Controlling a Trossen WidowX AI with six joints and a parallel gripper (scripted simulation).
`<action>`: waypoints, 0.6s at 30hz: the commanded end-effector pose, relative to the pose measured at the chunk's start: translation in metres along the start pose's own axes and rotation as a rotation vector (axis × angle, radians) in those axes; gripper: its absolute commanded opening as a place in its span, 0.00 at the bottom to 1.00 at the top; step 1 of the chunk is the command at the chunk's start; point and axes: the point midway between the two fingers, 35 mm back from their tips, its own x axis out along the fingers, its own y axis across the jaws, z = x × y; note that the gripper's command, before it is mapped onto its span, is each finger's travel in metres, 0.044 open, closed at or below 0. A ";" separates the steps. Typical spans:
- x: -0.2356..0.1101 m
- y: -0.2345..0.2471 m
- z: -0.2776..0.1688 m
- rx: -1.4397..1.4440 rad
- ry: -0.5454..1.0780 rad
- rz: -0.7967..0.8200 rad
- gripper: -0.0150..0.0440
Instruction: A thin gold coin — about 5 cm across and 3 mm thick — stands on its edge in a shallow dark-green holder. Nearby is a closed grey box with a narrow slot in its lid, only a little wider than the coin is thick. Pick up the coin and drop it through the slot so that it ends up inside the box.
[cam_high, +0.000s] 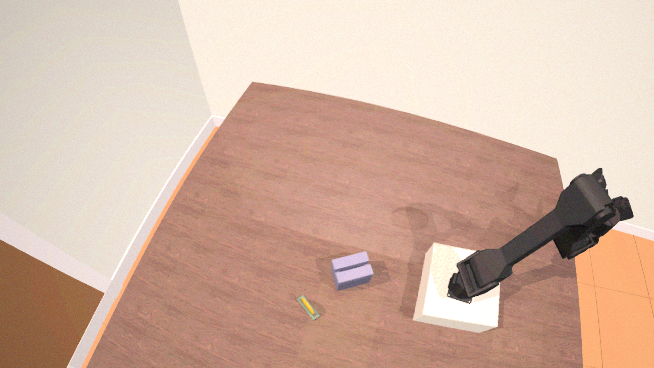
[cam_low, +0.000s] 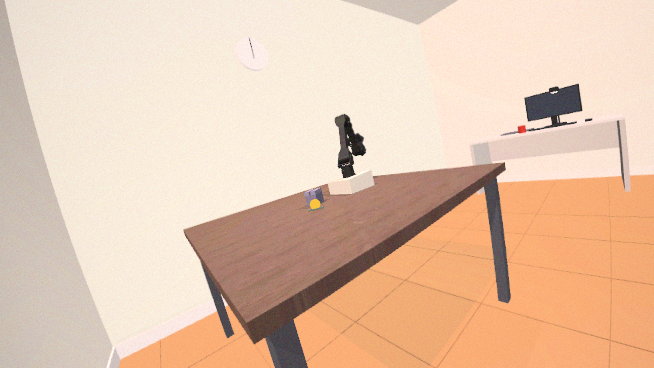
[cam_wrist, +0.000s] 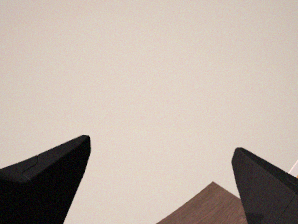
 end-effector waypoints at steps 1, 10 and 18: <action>0.001 0.001 -0.001 0.003 0.002 0.001 0.89; 0.043 0.043 -0.058 0.134 0.142 0.040 0.53; 0.077 0.103 -0.146 0.178 0.359 0.057 0.53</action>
